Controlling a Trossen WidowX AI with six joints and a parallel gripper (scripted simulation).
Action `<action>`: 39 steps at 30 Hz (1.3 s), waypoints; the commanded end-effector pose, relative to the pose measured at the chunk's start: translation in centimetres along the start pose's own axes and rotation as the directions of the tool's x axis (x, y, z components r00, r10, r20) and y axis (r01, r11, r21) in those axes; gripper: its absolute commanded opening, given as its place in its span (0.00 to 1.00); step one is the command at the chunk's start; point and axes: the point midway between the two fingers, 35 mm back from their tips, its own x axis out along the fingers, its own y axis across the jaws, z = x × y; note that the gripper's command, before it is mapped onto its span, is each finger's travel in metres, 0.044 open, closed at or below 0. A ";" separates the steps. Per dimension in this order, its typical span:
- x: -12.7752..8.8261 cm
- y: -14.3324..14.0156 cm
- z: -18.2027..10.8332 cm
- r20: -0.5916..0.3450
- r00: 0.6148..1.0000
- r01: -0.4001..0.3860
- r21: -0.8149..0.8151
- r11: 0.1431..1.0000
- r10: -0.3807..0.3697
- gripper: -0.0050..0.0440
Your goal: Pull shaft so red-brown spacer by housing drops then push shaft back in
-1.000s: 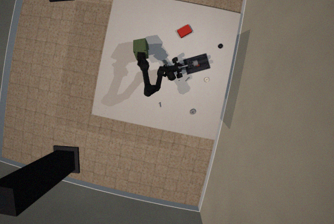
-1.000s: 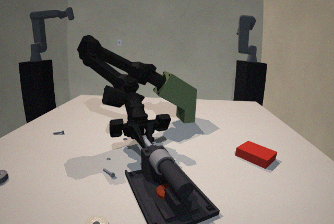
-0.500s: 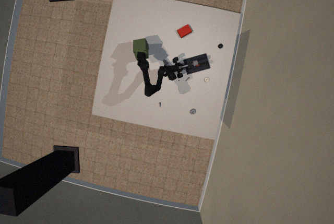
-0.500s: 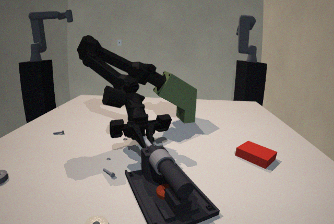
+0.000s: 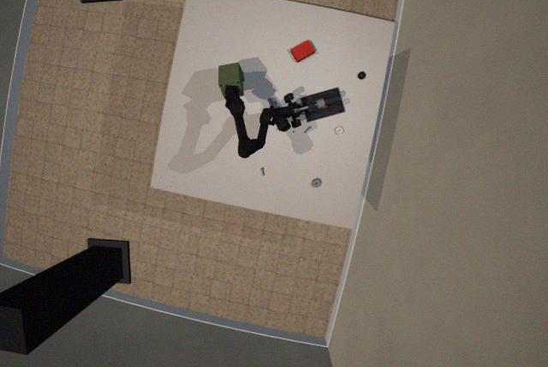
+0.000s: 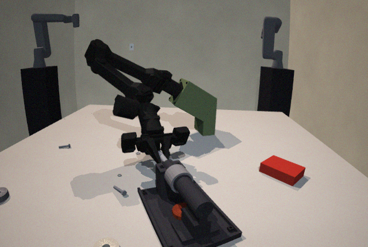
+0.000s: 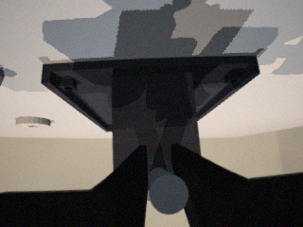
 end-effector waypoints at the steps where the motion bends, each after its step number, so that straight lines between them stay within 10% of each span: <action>1: 0.2 0.1 -0.5 -0.013 1.000 -0.002 -0.001 1.000 0.002 0.10; 39: 1.1 0.1 -1.0 -0.013 1.000 -0.002 -0.001 1.000 0.002 0.10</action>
